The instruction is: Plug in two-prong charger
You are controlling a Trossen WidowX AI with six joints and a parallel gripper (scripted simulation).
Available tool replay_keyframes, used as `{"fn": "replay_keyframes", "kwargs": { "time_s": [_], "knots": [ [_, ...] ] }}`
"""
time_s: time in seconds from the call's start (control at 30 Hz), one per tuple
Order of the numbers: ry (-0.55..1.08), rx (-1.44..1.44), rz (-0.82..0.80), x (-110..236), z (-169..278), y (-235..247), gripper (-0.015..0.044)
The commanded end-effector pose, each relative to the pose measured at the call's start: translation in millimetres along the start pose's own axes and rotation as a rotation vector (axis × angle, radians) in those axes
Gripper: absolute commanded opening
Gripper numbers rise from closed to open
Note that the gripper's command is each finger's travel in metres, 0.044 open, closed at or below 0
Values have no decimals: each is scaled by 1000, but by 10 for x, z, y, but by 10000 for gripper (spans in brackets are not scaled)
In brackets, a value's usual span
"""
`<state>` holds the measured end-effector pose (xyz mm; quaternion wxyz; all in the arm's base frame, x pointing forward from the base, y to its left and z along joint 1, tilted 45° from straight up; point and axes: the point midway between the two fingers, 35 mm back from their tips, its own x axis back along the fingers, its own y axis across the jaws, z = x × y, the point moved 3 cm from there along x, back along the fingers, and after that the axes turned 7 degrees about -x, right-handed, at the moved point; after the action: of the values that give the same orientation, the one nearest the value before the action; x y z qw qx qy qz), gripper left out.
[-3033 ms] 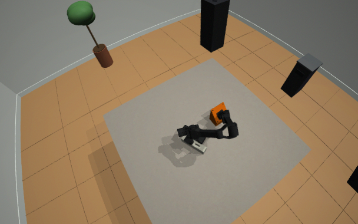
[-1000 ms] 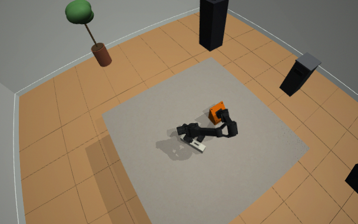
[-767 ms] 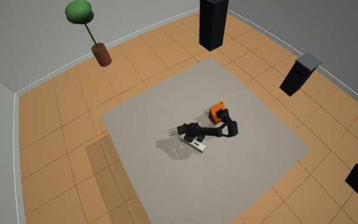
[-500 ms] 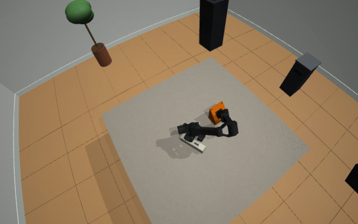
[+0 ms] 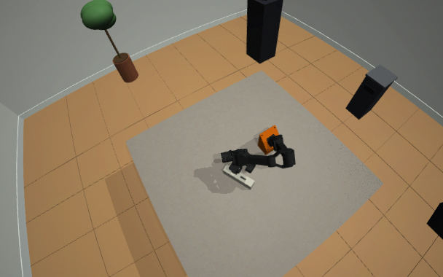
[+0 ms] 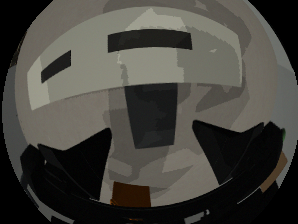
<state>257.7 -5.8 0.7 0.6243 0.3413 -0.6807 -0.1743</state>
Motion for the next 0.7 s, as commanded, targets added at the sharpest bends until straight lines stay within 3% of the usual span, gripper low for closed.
{"fn": "replay_keyframes", "kwargs": {
  "time_s": [0.0,0.67],
  "knots": [
    [1,4,3,-3,54,-12,440],
    [1,4,3,-27,351,-45,440]
  ]
}}
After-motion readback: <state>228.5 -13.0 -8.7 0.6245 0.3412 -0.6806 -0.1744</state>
